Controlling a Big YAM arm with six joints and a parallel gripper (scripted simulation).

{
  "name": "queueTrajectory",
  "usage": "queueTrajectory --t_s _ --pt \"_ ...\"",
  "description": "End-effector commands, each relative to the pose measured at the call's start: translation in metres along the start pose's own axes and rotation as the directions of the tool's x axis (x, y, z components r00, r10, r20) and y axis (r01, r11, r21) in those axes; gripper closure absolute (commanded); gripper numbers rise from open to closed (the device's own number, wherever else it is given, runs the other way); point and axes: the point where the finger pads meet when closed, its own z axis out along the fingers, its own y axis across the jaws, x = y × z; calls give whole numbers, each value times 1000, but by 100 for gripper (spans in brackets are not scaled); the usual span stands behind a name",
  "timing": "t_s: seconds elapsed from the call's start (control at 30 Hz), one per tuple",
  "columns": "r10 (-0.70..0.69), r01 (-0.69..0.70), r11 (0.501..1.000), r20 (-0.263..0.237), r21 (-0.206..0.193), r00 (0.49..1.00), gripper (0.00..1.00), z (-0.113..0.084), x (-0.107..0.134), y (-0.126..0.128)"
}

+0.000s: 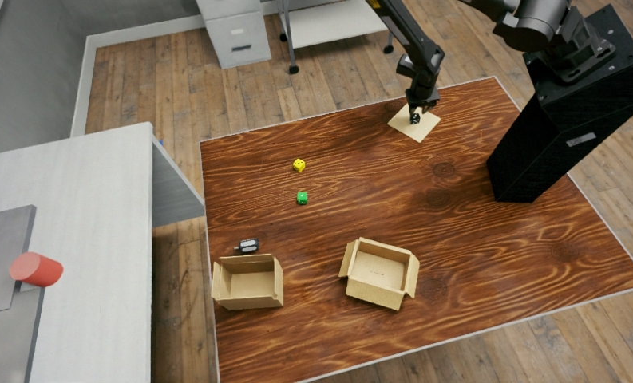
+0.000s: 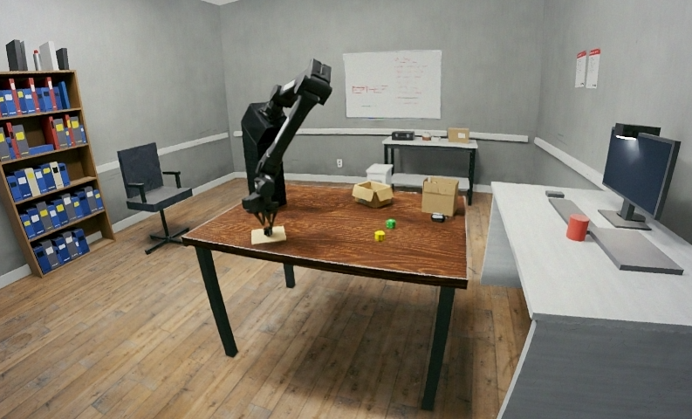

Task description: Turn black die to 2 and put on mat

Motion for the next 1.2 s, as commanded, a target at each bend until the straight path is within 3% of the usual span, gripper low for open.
queueTrajectory --t_s 0.0,1.17 --pt "16 -16 1000 10 -2 1000 55 -4 -4 1" --pt "20 -20 1000 8 3 1000 55 -6 -6 1"
